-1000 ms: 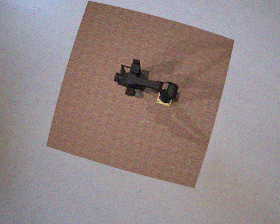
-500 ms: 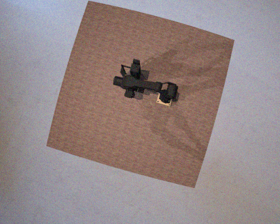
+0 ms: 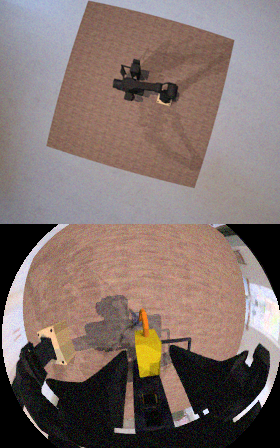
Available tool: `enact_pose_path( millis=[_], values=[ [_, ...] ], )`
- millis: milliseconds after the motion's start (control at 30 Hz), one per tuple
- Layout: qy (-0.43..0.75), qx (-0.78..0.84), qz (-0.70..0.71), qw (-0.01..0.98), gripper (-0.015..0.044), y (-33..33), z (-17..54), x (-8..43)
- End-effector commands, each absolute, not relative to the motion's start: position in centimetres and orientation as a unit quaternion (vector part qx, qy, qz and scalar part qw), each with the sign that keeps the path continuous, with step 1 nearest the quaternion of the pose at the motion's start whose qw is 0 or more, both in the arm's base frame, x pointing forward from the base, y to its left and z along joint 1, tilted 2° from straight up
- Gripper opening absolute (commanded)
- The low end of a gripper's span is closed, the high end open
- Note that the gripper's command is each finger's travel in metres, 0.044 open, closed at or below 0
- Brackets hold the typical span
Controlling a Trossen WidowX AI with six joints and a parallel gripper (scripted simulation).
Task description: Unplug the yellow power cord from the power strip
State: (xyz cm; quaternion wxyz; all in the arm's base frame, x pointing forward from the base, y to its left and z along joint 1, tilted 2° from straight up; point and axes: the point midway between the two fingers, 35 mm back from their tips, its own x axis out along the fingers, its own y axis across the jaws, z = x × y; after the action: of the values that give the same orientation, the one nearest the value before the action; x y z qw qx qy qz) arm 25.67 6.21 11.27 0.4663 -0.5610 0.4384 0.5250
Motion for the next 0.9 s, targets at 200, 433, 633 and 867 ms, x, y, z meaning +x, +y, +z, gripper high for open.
enact_pose_path(
  millis=[200, 433, 633, 867],
  values=[
    [0.437, -0.560, 0.527, 0.466, 0.0440, 9.0, 11.7, 25.3],
    [0.436, -0.559, 0.528, 0.467, 0.0440, 12.1, 12.3, 24.4],
    [0.436, -0.559, 0.528, 0.467, 0.0440, 12.1, 12.3, 24.4],
    [0.436, -0.559, 0.528, 0.467, 0.0440, 12.1, 12.3, 24.4]
  ],
)
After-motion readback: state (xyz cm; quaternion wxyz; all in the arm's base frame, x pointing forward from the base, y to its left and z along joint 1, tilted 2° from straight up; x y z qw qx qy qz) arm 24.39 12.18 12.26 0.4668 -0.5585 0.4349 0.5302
